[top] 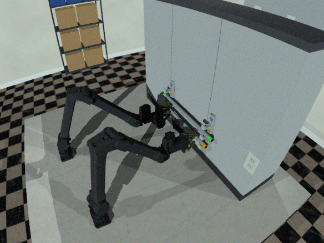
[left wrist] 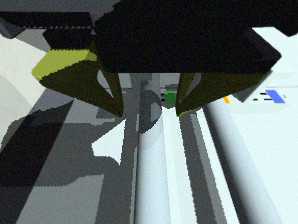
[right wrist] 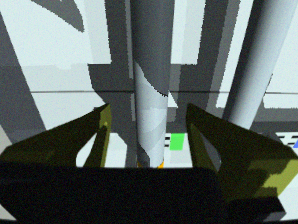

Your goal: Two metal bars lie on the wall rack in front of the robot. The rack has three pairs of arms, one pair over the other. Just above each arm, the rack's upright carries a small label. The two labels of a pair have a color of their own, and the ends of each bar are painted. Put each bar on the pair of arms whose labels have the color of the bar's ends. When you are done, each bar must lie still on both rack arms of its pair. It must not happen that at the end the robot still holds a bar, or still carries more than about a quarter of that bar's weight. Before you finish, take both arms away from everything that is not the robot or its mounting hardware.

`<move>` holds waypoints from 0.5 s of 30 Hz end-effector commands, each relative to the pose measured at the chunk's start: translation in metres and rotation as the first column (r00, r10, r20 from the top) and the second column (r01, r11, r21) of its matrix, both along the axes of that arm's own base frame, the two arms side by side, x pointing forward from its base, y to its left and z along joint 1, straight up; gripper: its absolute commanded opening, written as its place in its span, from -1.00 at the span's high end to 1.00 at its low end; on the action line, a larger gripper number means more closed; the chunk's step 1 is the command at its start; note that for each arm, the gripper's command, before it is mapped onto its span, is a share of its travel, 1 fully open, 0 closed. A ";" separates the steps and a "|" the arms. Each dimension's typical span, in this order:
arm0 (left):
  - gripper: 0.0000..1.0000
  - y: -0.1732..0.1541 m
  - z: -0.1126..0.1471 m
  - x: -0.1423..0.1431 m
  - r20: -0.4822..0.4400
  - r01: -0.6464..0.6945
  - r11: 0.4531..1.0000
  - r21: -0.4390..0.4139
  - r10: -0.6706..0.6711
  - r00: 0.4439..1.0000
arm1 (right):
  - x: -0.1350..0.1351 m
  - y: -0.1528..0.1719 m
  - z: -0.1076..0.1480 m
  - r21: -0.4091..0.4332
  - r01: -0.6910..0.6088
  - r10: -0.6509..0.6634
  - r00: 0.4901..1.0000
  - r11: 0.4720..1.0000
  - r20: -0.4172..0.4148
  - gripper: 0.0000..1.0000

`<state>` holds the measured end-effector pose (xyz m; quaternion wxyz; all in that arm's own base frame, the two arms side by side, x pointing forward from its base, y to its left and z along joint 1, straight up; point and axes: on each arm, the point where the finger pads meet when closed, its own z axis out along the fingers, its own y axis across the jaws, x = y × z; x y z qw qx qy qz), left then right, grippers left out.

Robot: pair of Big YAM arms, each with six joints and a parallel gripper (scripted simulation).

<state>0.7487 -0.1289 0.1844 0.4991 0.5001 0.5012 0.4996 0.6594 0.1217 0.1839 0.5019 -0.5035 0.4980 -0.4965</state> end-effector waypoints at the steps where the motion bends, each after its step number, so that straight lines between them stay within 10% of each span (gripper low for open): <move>1: -0.18 0.004 0.017 0.017 0.029 -0.006 1.000 -0.013 0.007 1.000 | 0.019 -0.003 0.024 0.030 0.007 -0.008 0.999 1.000 0.045 -0.16; 15: -0.18 0.004 0.018 0.025 0.031 -0.006 1.000 -0.012 0.006 1.000 | 0.032 -0.003 0.026 0.030 0.007 -0.008 0.999 1.000 0.047 -0.16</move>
